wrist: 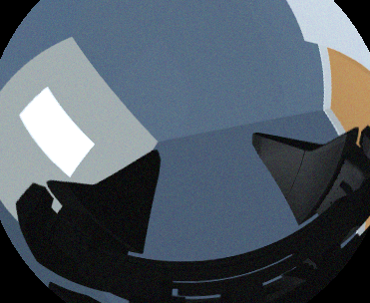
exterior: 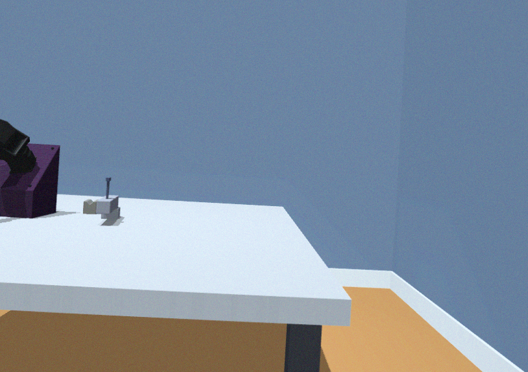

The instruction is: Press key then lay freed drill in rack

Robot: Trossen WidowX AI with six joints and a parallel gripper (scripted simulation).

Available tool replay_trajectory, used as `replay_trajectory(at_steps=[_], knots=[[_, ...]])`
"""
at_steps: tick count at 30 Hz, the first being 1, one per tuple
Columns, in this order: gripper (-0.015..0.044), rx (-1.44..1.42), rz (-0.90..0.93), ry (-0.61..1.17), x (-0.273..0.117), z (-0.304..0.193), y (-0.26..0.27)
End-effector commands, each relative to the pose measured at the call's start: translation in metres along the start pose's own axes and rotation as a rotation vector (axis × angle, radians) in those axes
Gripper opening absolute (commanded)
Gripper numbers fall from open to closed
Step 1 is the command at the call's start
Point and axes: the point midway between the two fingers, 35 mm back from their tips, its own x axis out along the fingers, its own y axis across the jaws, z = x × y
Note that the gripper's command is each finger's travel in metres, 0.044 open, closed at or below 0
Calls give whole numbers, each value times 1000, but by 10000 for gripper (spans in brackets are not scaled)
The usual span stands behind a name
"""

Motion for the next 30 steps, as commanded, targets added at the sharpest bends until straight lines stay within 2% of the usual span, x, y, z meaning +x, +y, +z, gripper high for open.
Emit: replay_trajectory(at_steps=[1,9,15,23,30], knots=[[374,0,0,0,0,0,0],[164,-8,2,-6,2,2,1],[6,-247,25,-220,71,59,36],[0,-567,-67,-563,143,175,94],[0,-783,-270,-849,164,292,143]])
